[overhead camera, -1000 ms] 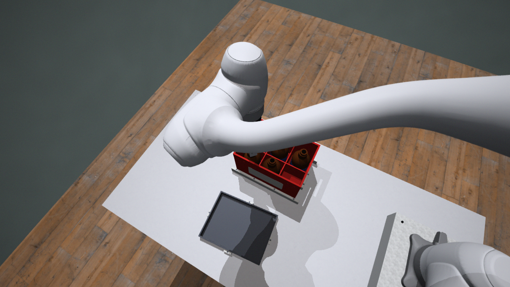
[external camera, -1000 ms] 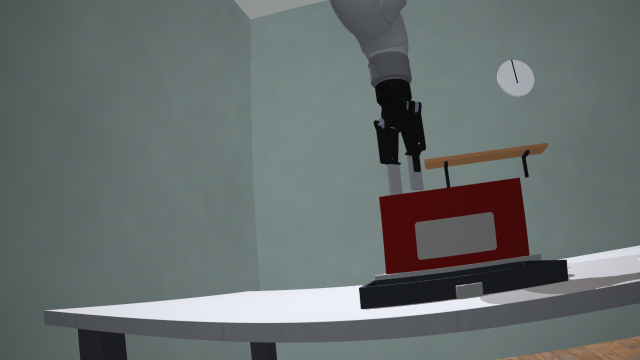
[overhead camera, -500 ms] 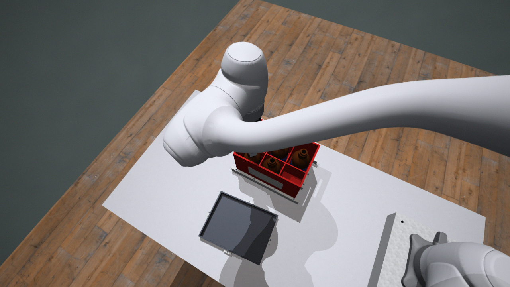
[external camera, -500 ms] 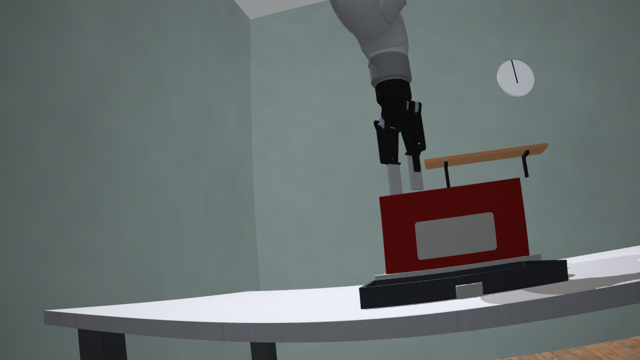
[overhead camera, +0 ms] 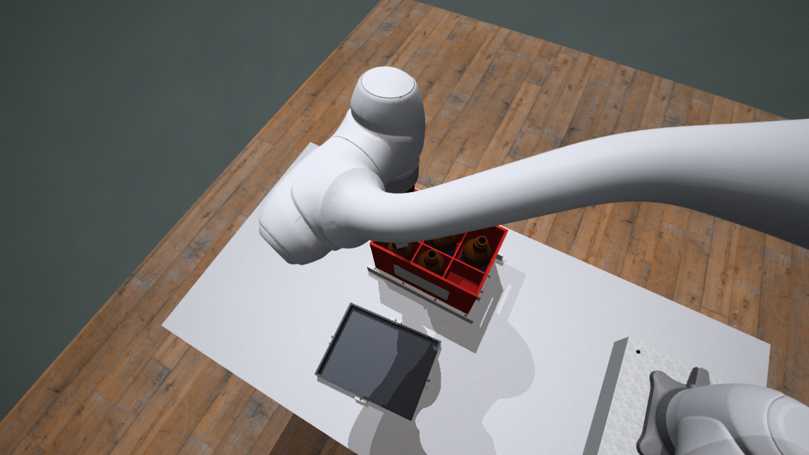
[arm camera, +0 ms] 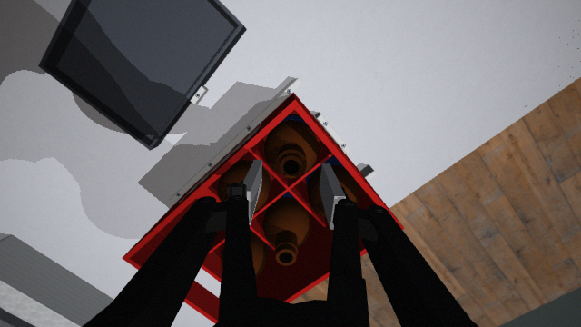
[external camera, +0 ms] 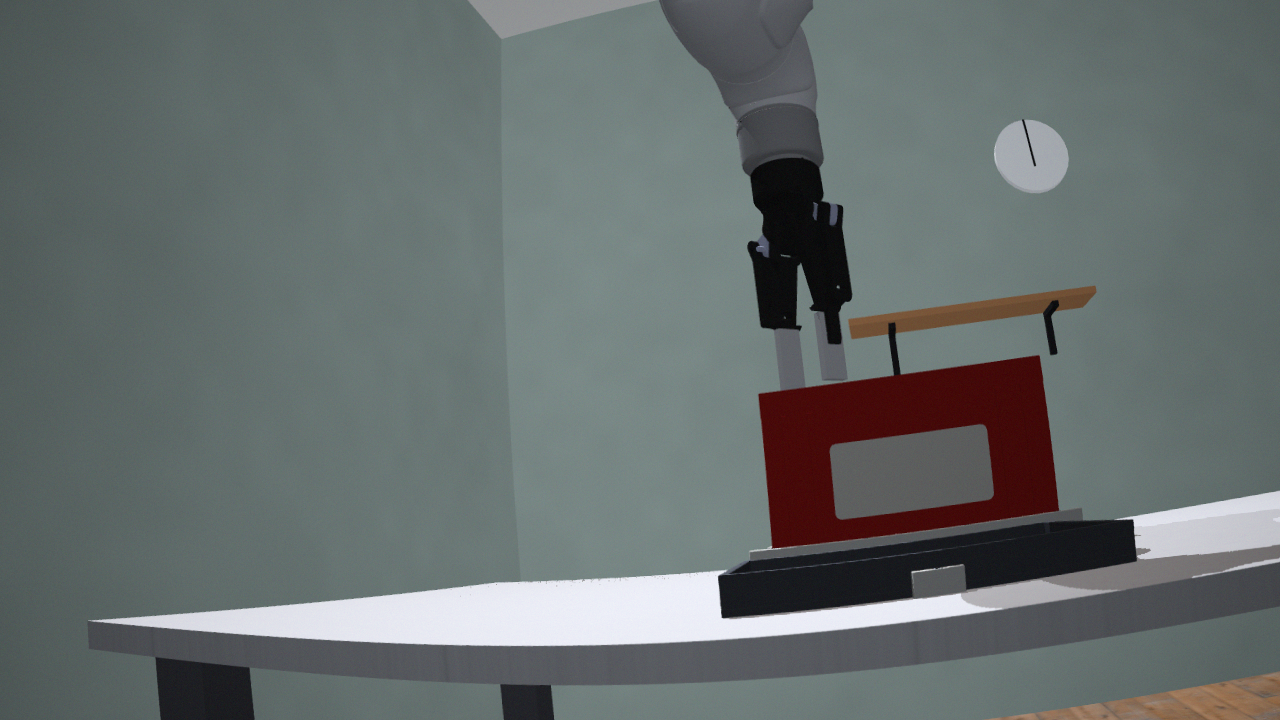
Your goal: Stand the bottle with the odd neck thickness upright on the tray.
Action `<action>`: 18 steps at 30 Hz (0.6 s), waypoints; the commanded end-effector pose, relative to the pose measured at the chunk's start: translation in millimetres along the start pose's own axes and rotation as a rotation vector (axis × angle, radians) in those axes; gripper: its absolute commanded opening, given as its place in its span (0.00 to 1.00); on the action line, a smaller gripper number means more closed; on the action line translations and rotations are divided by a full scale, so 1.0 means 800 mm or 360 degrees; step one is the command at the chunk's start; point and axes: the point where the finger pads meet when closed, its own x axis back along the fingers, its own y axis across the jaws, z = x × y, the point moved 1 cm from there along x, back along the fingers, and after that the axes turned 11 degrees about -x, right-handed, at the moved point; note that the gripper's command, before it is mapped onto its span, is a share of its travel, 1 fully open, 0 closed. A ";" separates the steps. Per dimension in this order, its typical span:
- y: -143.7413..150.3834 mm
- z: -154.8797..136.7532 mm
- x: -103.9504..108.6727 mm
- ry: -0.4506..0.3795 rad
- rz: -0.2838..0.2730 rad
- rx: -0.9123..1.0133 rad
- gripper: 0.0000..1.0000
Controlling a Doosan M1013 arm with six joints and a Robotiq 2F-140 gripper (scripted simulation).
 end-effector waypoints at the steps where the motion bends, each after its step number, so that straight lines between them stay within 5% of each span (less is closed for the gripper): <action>1: 0.000 0.000 0.000 0.0000 0.0000 0.0000 0.38; 18: 0.000 0.000 -0.014 0.0000 0.0000 0.0000 0.38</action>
